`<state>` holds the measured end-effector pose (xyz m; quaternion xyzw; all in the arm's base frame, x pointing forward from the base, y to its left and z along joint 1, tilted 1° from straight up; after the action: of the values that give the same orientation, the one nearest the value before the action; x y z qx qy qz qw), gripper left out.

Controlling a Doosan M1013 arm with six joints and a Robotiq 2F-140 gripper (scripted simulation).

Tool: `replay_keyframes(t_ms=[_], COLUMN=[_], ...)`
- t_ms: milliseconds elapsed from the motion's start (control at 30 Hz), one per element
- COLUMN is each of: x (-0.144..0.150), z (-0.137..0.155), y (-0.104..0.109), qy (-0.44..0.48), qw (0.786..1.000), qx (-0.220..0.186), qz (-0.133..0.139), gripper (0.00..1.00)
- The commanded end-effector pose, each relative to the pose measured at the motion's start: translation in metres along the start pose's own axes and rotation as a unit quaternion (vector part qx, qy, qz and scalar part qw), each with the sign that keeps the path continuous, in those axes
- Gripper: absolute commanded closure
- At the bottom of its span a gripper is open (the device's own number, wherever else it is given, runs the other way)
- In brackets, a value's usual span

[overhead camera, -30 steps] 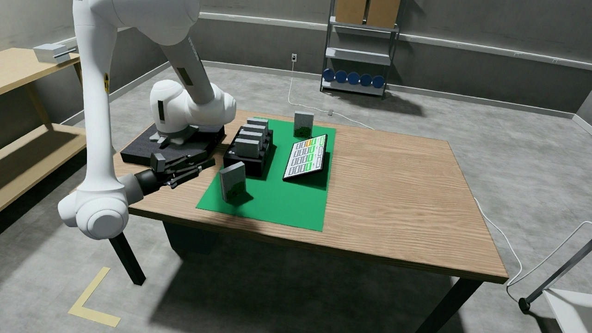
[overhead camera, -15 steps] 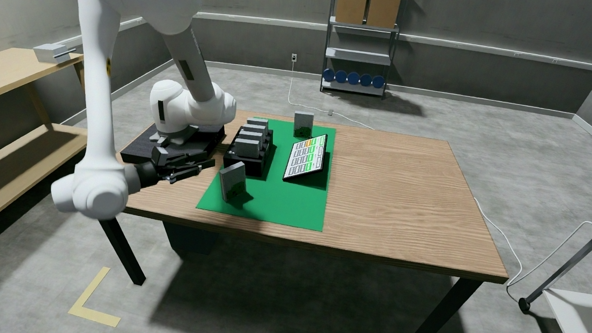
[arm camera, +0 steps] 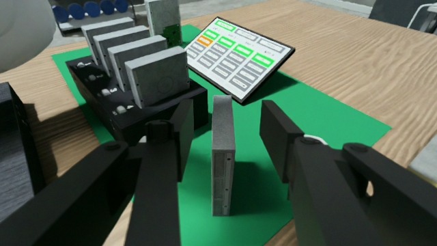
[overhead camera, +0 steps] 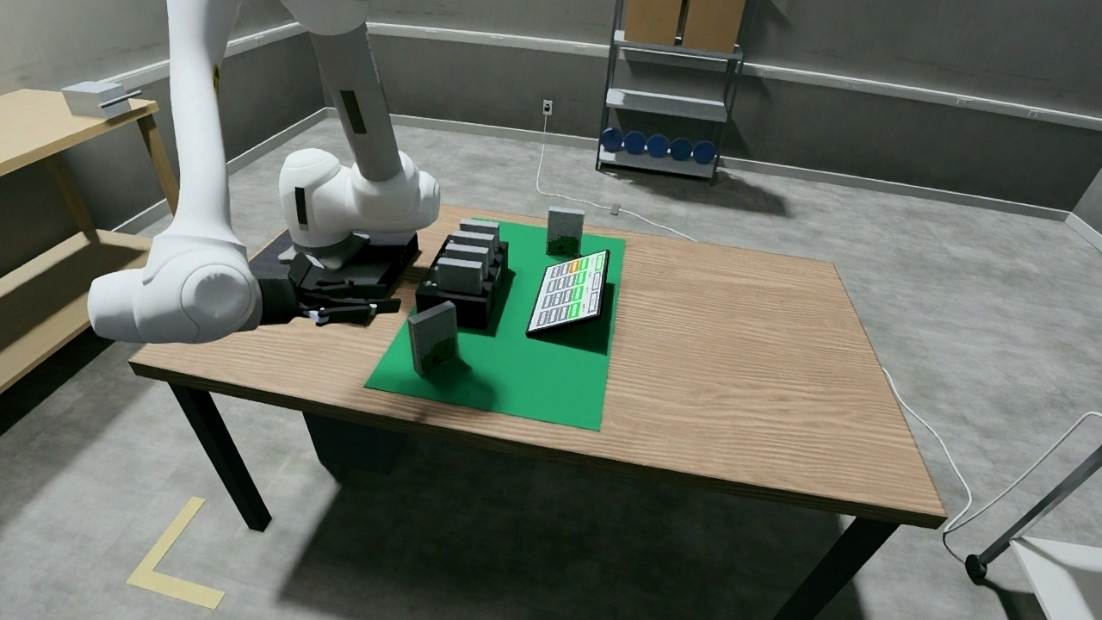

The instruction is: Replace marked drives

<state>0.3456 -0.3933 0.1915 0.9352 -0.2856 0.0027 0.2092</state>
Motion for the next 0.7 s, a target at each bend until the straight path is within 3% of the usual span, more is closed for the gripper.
replay_keyframes(t_ms=[0, 233, 567, 667], x=[0.0, 0.0, 0.001, 0.001], z=[-0.001, -0.002, -0.011, -0.012], y=[0.0, -0.001, -0.003, -0.003], qy=[0.0, 0.0, -0.001, -0.001], qw=[1.0, 1.0, 0.99, 0.988], qx=[-0.002, -0.023, -0.142, -0.153], qz=[0.0, -0.004, -0.021, -0.023], gripper=[0.6, 0.6, 0.6, 0.6])
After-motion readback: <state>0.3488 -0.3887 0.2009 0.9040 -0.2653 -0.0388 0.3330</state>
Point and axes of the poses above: the point where the finger pads meet when closed, its own y axis back along the fingers, its own x axis across the jaws, z = x × y, the point moved 4 cm from there along y, back along the fingers, and after that the axes turned 8 degrees about y, right-handed, at the moved point
